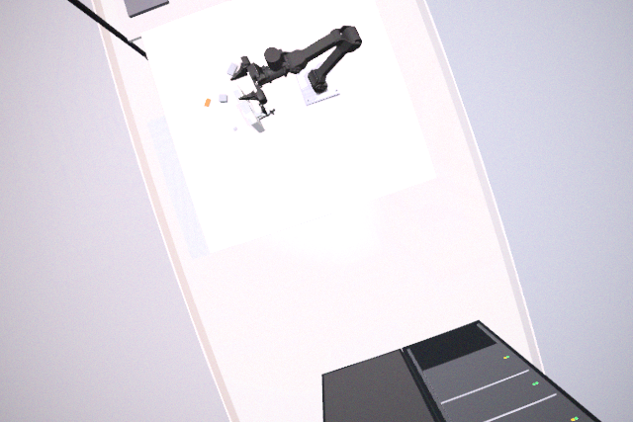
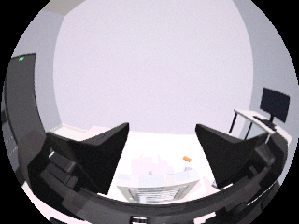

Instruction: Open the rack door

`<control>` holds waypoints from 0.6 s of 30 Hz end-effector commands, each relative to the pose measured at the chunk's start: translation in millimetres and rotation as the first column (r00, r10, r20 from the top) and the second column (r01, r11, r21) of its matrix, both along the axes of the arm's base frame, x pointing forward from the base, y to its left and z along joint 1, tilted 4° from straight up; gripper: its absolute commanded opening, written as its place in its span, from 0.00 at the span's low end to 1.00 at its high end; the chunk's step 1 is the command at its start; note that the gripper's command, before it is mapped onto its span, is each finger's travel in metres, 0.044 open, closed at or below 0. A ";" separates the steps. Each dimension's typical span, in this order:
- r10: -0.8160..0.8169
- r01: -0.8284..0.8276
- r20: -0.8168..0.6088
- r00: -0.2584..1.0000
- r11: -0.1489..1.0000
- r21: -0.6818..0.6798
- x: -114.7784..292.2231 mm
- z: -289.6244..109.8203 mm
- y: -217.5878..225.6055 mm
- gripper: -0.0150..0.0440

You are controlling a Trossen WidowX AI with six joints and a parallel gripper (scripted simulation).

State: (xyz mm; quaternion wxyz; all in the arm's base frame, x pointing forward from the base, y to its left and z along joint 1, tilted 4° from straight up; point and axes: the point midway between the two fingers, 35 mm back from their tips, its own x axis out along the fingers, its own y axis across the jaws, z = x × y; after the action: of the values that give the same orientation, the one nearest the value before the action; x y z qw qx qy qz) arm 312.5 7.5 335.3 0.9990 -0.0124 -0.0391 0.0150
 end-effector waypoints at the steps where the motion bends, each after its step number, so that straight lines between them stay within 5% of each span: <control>1: 0.000 0.000 -0.004 1.000 1.000 0.000 0.5 -0.4 0.1 0.89; 4: 0.003 -0.003 -0.066 0.998 1.000 0.002 7.2 -6.1 1.4 0.76; 18: 0.015 -0.014 -0.422 0.906 1.000 0.004 33.1 -43.2 9.7 0.76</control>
State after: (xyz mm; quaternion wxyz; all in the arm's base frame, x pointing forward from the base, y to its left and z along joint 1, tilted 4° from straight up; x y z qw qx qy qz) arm 341.4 15.1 297.7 0.9899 -0.0091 0.1394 0.0250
